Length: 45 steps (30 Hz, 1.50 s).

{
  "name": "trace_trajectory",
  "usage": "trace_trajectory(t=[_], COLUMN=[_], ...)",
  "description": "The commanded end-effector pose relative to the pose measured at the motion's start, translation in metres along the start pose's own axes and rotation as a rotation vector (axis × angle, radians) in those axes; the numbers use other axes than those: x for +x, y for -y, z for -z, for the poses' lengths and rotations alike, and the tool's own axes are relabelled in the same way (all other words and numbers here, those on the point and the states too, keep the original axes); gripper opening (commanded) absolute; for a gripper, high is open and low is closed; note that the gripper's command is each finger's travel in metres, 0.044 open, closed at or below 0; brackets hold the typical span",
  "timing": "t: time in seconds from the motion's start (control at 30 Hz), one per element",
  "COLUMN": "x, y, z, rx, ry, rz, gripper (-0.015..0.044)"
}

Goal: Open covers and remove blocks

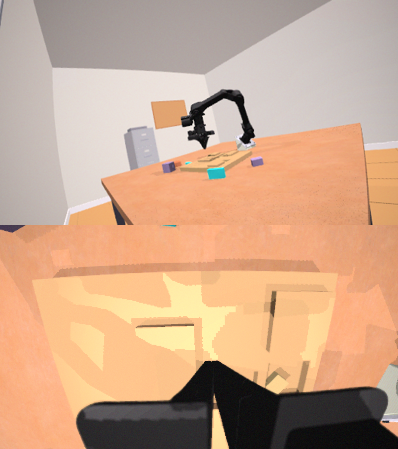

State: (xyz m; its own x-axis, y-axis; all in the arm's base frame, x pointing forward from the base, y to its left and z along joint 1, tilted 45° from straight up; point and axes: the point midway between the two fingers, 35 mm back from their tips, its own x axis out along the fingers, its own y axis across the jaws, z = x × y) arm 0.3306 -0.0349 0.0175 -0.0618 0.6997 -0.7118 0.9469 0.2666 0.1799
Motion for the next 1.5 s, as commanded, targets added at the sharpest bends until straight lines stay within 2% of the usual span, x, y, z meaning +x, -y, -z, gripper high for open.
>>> trace_trajectory(t=[0.0,0.93,1.47], x=[-0.001,0.0,0.015], y=[-0.002,-0.002,-0.004], z=[-0.001,-0.001,-0.001], rx=[0.013,0.013,0.013], ry=[-0.002,-0.002,-0.002], rz=[-0.005,-0.005,-0.006], gripper=[0.0,0.0,0.0])
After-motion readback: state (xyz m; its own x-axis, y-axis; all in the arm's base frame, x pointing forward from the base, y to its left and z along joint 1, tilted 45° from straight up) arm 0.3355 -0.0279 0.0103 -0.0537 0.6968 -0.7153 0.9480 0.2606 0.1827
